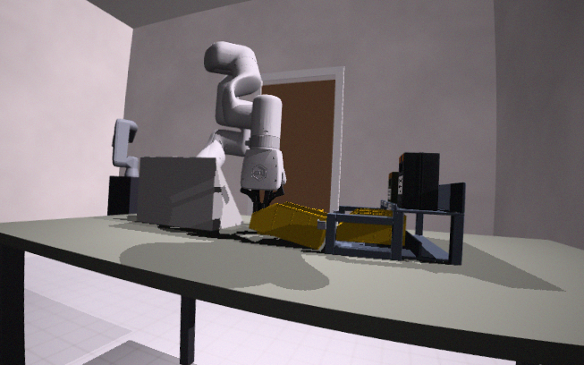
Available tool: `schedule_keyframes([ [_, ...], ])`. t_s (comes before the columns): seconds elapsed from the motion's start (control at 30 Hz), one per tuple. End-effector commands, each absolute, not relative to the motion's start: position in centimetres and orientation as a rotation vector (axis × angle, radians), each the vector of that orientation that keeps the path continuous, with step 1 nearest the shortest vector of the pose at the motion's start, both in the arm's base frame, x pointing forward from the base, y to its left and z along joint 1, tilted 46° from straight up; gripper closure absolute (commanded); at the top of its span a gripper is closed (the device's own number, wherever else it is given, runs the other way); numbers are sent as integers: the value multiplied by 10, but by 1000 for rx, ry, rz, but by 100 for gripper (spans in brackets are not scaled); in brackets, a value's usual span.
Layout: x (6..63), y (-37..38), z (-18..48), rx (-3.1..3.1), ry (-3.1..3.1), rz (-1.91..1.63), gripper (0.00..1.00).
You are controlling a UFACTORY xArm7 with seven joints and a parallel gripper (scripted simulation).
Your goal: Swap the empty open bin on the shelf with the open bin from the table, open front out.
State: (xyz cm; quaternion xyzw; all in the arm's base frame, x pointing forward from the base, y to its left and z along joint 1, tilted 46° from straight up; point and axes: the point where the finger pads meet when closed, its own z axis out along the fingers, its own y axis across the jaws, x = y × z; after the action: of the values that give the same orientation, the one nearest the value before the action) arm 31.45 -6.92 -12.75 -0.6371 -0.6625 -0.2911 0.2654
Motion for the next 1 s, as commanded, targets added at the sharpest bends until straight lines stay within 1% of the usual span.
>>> schedule_keyframes([
  [0.0, 315, -73, -128, -1731, -1789, -784, 100],
  [0.97, 315, -57, -144, -1731, -1789, -784, 100],
])
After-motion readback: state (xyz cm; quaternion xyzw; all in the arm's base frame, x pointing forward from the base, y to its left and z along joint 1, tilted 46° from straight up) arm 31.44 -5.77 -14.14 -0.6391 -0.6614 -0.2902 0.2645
